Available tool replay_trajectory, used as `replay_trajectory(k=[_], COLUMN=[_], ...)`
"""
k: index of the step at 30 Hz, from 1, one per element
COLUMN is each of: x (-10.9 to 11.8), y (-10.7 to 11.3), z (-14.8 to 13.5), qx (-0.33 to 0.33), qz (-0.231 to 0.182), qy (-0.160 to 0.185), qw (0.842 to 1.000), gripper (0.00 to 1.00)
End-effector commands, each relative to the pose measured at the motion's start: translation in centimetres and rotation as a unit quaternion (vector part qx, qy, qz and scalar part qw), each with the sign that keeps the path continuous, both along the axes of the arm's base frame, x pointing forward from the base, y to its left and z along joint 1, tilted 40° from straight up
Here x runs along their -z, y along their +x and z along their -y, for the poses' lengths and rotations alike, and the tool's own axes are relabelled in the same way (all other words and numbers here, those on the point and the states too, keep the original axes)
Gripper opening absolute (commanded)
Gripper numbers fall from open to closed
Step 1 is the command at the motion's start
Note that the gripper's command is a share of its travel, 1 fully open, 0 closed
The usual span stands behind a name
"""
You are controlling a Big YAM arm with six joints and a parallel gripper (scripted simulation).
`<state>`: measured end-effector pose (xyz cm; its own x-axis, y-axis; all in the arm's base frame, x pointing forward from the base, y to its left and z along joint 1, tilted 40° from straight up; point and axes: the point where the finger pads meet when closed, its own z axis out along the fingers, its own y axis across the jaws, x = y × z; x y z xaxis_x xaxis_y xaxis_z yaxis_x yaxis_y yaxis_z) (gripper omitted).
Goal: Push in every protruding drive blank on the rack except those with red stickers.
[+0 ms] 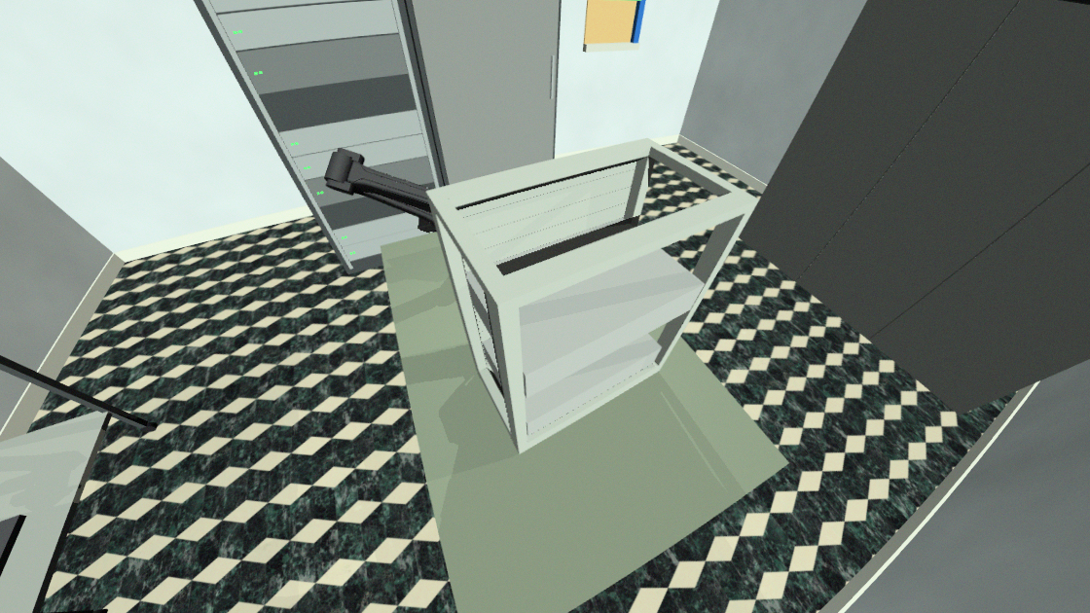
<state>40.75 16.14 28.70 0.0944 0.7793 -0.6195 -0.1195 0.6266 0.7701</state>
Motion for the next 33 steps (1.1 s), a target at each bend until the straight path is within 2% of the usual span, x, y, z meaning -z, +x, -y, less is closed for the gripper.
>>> replay_trajectory(k=[1, 6, 9, 15, 18, 27, 31, 33], x=[-0.8, 0.4, 0.7, 1.5, 1.2, -0.8, -5.4, -6.3], y=[-1.8, -5.8, -7.2, -7.2, -7.2, -7.7, -7.7, -8.1], z=[-0.8, -0.6, -0.5, -0.2, 0.0, 2.1, 3.4, 4.3], qx=[-0.013, -0.012, -0.012, -0.006, -0.004, -0.004, -0.005, -0.005], qz=[0.013, 0.006, 0.005, -0.004, -0.002, 0.002, 0.024, 0.024], qy=[0.001, -0.004, -0.005, -0.014, -0.012, 0.002, 0.02, 0.019], qw=[1.0, 1.0, 1.0, 1.0, 1.0, 1.0, 1.0, 1.0], gripper=[0.0, 0.0, 0.0, 0.0, 0.0, 0.0, 0.0, 0.0])
